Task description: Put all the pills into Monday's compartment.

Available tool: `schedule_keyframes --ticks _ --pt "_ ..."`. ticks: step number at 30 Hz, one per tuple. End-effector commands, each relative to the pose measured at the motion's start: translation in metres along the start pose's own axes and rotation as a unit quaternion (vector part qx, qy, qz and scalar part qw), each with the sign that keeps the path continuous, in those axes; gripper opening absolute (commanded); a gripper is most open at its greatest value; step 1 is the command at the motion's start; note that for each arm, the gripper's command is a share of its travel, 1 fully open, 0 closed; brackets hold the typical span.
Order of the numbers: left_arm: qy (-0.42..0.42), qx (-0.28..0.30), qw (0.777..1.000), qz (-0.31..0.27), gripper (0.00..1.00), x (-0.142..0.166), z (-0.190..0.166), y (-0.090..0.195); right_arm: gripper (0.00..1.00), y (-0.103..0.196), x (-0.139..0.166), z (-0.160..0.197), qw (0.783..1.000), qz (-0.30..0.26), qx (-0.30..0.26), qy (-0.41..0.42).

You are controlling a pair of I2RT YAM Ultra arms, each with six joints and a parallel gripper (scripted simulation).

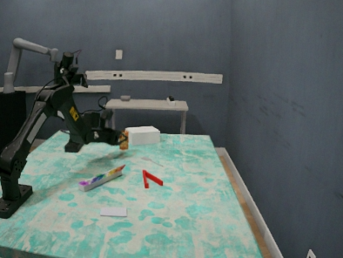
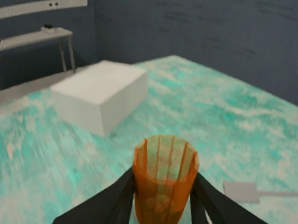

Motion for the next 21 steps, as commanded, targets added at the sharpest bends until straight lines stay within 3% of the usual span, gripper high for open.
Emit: schedule_keyframes --ticks 1,6,9,11,21 --pt "-0.002 -0.001 1.0 0.001 1.0 -0.006 0.0 -0.002 0.36 0.008 -0.034 -0.004 0.999 -0.032 0.001 -0.009" --pt "-0.002 -0.001 1.0 0.001 1.0 -0.006 0.0 -0.002 0.36 0.029 -0.038 -0.014 0.998 -0.056 -0.002 -0.016" --pt "-0.002 -0.001 1.0 0.001 1.0 -0.006 0.0 -0.002 0.36 0.059 -0.029 -0.027 0.998 -0.06 -0.002 -0.017" --pt "-0.002 -0.001 1.0 0.001 1.0 -0.006 0.0 -0.002 0.36 0.059 -0.029 -0.027 0.998 -0.06 -0.002 -0.017" --pt "-0.002 -0.001 1.0 0.001 1.0 -0.006 0.0 -0.002 0.36 0.153 0.012 -0.065 0.999 -0.05 -0.003 -0.013"
Point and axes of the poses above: on each arm, the point where the finger pads meet when closed, its own y axis back along the fingers, its own z axis across the jaws, x = y × z, the point moved 1 cm from there along y, back along the fingers, and after that the axes turned 4 degrees about y, right-handed, at the moved point
